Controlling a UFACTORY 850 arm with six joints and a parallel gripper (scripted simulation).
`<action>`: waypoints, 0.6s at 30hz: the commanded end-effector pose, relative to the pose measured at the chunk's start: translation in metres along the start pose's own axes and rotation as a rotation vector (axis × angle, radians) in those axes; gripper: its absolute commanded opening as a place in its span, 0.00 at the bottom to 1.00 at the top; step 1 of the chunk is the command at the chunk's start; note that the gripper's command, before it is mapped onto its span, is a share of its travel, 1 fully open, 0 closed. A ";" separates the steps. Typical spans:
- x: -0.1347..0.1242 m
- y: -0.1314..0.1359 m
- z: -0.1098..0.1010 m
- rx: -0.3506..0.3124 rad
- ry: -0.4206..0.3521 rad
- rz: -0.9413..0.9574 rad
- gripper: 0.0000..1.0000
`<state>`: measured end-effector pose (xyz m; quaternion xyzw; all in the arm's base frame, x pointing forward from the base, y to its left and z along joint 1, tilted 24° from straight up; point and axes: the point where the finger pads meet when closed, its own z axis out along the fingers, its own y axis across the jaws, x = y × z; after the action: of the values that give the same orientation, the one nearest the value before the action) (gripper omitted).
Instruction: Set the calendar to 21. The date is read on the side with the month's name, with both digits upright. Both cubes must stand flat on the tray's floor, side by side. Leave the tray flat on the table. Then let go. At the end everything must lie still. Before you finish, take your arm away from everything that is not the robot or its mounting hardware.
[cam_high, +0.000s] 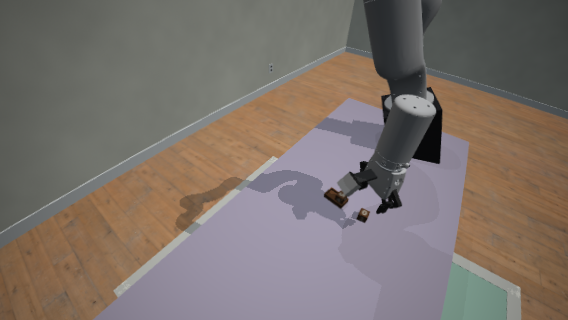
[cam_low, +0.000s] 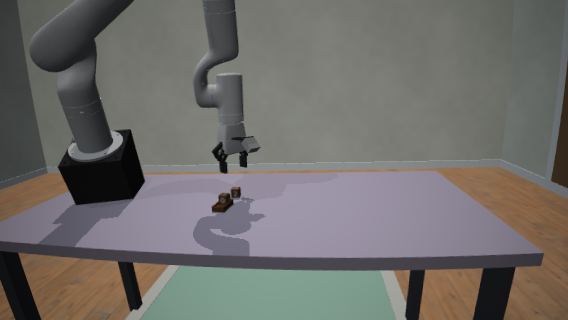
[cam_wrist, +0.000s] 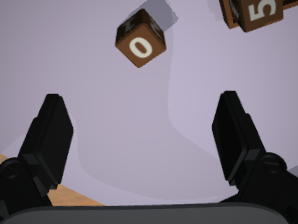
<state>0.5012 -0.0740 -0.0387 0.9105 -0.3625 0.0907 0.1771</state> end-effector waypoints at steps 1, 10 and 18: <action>0.001 -0.001 -0.001 0.017 0.023 0.167 1.00; 0.001 -0.001 -0.001 0.020 0.021 0.412 1.00; 0.001 -0.001 -0.002 0.022 0.019 0.656 1.00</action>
<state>0.5016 -0.0737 -0.0376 0.7883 -0.5826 0.1307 0.1487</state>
